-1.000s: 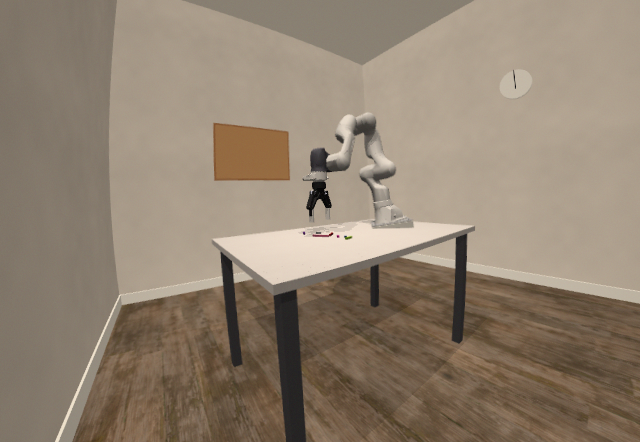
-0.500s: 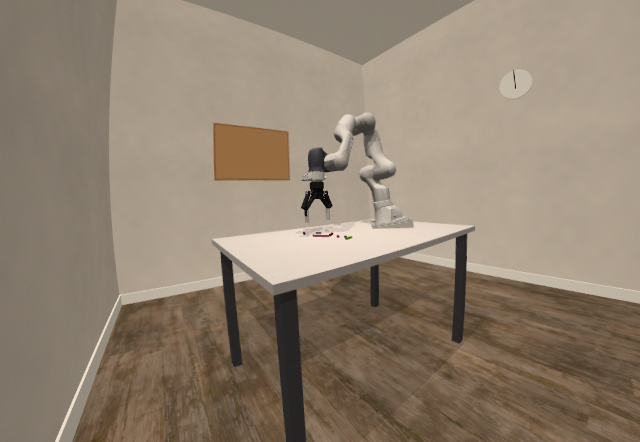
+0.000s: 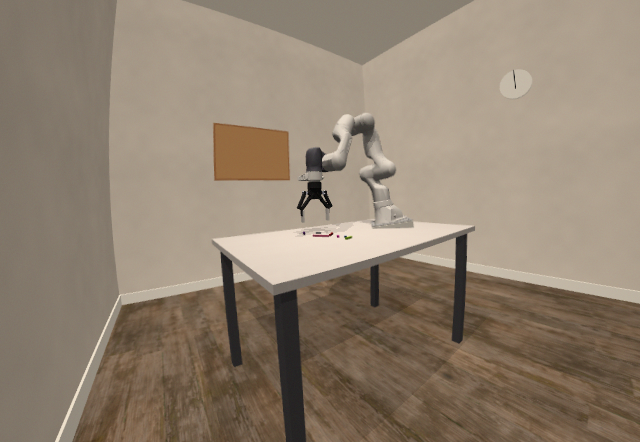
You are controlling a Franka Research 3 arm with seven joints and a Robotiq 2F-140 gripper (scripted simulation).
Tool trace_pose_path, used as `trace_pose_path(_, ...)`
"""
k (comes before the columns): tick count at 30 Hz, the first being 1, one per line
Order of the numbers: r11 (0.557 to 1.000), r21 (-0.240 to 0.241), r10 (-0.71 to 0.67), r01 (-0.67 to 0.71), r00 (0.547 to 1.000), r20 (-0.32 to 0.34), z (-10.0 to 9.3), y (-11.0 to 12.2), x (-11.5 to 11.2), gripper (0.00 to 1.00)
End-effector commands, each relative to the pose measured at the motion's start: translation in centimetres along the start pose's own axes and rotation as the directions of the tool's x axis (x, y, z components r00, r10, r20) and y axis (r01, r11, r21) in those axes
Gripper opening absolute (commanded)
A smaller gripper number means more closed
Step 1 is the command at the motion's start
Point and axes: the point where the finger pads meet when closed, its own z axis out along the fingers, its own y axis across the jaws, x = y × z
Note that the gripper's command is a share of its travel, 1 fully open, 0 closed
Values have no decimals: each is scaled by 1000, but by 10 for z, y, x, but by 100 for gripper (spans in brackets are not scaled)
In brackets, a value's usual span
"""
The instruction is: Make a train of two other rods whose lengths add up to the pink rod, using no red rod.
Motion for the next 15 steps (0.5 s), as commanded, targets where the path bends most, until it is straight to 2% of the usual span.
trace_pose_path(1, 986, 0, 166, -166, 986, -15, 1, -3, -1, 100)
trace_pose_path(7, 974, 1, 228, -228, 974, -15, 1, -7, -2, 100)
trace_pose_path(15, 929, 3, 371, -371, 928, -14, 1, -16, -4, 100)
